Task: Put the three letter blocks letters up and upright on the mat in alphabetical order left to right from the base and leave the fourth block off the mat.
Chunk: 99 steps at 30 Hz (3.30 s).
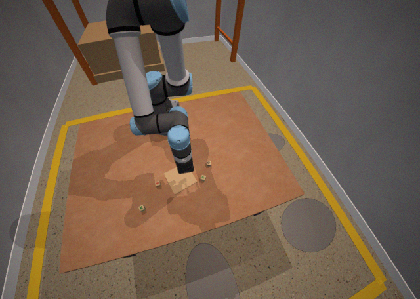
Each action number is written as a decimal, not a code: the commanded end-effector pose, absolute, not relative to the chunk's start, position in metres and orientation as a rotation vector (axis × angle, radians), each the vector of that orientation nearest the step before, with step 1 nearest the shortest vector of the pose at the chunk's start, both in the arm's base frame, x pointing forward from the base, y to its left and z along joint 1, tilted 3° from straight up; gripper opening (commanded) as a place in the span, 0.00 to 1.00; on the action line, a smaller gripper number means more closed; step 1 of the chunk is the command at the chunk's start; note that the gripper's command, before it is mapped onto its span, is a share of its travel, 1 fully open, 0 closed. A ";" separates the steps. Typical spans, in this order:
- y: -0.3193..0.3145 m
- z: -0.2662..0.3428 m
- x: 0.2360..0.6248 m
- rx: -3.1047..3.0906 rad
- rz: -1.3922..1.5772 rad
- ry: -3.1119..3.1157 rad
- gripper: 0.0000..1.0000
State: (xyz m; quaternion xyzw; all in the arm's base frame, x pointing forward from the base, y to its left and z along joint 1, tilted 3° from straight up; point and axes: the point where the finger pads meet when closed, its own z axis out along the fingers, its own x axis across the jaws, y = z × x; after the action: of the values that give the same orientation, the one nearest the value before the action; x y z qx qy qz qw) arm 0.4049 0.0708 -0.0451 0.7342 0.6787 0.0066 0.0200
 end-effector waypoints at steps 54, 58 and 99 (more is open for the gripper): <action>0.206 -0.051 0.367 0.535 -0.023 3.050 1.00; 0.206 -0.051 0.367 0.535 -0.023 3.050 1.00; 0.206 -0.053 0.367 0.535 -0.023 3.050 1.00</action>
State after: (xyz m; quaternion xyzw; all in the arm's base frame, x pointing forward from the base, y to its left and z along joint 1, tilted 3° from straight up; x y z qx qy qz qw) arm 0.3662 0.2061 -0.0526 0.1726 0.9847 -0.0078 0.0221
